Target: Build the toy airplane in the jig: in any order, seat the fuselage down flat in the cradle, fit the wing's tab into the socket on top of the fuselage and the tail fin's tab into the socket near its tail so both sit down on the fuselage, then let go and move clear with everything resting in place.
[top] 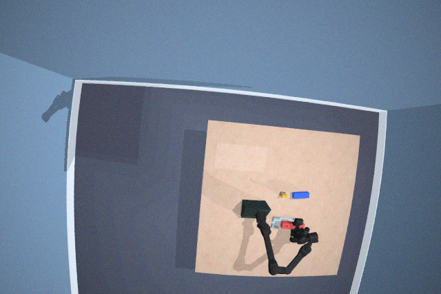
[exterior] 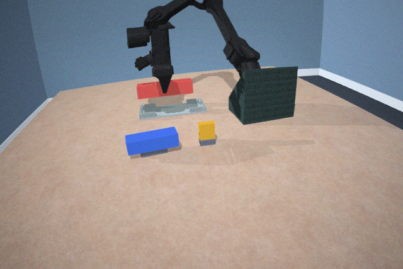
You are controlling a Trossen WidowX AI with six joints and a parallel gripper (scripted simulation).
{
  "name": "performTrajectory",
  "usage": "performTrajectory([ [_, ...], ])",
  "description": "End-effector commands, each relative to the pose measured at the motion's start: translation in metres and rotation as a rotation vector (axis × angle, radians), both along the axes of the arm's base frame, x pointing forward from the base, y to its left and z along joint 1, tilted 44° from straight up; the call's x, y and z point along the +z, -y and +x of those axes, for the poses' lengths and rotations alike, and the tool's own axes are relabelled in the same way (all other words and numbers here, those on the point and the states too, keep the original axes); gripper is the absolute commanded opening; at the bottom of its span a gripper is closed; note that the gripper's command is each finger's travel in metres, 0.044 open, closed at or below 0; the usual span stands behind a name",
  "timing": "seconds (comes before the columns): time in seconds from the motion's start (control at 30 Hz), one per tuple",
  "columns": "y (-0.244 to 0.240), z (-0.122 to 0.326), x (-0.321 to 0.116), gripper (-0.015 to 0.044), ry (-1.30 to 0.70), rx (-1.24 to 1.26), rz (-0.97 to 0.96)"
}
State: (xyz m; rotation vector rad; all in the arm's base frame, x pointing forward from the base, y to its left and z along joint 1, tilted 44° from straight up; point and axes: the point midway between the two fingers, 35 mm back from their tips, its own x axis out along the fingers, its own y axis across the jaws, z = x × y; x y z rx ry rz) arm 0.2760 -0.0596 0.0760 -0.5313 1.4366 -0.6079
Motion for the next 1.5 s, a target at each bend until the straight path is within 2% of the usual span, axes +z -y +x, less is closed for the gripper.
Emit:
performTrajectory([
  [0.0, 0.013, -0.005, 0.005, 0.0000, 0.014, -0.011, -0.010],
  [0.3, 0.034, -0.013, 0.013, 0.0000, 0.037, -0.041, -0.024],
  [0.53, 0.035, -0.013, 0.013, 0.0184, 0.037, -0.041, -0.024],
  [0.57, 0.035, -0.013, 0.013, 0.0195, 0.037, -0.041, -0.024],
  [1.47, 0.041, -0.012, 0.006, 0.0195, 0.037, -0.041, -0.024],
])
